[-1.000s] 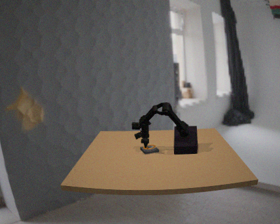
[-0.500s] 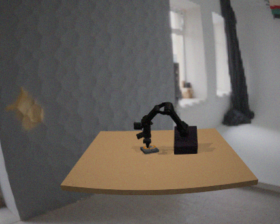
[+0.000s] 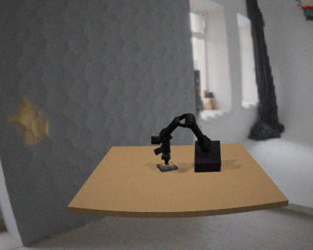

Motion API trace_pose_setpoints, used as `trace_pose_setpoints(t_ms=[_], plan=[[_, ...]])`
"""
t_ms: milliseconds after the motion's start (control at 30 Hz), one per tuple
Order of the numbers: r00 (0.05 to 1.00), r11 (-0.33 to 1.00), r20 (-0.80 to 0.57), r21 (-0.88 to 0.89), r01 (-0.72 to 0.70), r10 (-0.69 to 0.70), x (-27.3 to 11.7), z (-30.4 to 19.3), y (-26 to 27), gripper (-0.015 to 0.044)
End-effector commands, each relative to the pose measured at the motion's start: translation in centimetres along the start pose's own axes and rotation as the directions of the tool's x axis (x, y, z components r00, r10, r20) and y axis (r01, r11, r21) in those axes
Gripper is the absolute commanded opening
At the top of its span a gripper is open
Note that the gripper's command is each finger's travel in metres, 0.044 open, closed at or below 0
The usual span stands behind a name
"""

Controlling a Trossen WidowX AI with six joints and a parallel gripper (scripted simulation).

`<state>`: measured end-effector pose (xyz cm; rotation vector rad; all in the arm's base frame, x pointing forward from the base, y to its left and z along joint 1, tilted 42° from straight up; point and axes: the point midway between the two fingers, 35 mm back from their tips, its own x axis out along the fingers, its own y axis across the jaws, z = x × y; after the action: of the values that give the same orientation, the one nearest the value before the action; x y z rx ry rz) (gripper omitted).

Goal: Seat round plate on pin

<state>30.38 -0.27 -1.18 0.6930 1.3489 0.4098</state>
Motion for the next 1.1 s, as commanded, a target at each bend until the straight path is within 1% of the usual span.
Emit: trace_pose_setpoints(t_ms=[0,333,667,733,767,1067], plan=[[1.0,1.0,-0.007,0.003,-0.001,0.001,0.1,-0.6,0.0,0.0],[1.0,1.0,-0.007,0.003,-0.001,0.001,0.1,-1.1,-0.1,0.0],[1.0,1.0,-0.007,0.003,0.001,-0.001,-4.3,-1.2,-0.1,0.0],[1.0,1.0,-0.007,0.003,0.001,-0.001,-4.4,-1.2,-0.2,0.0],[1.0,1.0,-0.006,0.01,-0.003,0.003,-3.5,-1.1,-0.2,0.0],[1.0,1.0,-0.006,0.01,-0.003,0.003,-3.5,-1.1,-0.2,0.0]])
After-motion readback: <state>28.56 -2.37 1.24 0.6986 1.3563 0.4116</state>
